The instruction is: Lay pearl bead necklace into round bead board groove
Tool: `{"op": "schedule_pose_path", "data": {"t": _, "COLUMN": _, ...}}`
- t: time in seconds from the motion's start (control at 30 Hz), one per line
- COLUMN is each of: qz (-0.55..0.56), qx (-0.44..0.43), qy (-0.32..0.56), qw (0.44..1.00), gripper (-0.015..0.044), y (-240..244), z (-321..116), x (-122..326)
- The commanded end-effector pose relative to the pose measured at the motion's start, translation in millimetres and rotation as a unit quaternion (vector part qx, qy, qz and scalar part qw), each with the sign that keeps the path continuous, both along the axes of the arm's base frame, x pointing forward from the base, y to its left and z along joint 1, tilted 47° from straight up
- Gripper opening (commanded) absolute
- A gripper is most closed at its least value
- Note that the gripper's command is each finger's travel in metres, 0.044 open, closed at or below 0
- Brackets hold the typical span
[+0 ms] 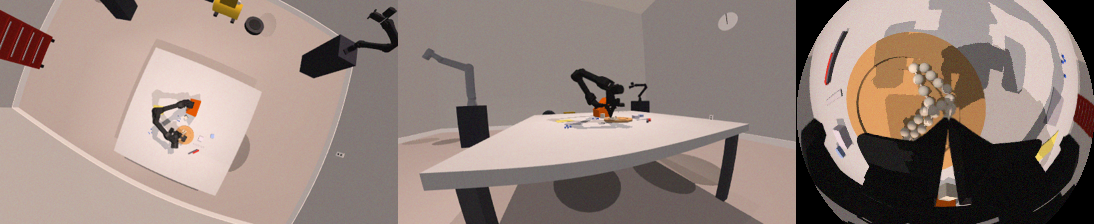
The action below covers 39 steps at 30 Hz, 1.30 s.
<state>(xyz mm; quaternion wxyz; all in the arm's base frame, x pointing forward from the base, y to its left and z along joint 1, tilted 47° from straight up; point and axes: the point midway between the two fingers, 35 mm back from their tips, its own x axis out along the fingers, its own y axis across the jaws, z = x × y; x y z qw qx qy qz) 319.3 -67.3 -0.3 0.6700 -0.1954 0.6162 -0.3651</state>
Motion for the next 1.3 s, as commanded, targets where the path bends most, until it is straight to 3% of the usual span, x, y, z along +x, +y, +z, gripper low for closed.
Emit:
{"op": "schedule_pose_path", "data": {"t": 0.0, "qz": -0.003, "qx": -0.002, "qy": 0.001, "qw": 1.000, "gripper": 0.0000, "y": 5, "z": 6, "x": -1}}
{"op": "schedule_pose_path", "data": {"t": 1.27, "qz": -0.003, "qx": -0.003, "qy": 0.002, "qw": 1.000, "gripper": 0.0000, "y": -11, "z": -2, "x": -8}}
